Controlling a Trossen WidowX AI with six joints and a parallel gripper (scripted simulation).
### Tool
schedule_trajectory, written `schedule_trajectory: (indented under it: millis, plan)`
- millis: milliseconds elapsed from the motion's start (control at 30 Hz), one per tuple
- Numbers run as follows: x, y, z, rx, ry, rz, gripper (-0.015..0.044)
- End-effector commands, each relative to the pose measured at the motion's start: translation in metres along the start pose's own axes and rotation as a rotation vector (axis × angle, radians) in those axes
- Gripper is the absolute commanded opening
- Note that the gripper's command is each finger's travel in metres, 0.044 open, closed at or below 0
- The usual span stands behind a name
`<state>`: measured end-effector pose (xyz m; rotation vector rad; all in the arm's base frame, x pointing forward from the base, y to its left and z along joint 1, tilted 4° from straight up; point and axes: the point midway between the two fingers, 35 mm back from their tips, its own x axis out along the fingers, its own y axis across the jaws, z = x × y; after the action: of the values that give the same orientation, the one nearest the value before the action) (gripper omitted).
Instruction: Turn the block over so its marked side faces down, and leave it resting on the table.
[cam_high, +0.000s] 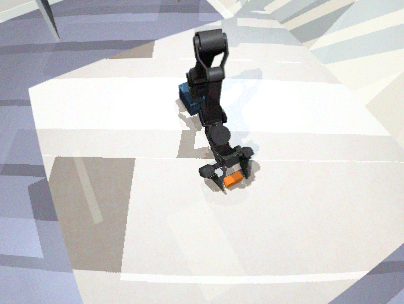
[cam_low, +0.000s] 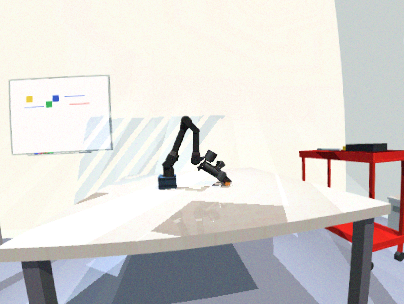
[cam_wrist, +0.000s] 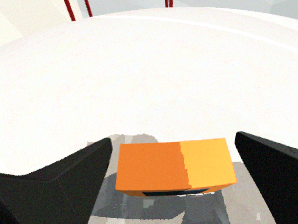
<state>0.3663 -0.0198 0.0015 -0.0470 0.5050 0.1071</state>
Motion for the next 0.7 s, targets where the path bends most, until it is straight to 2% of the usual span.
schedule_trajectory:
  millis: [0,100,233,667]
  plan:
    - [-0.023,-0.001,0.027,-0.006,0.188,-0.008,0.0440]
    - [-0.045,0.001,0.045,-0.014,0.237,-0.013,0.0440]
    - [-0.061,0.004,0.039,-0.007,0.321,-0.005,0.0440]
    - [-0.062,0.005,0.039,-0.007,0.325,-0.005,0.0440]
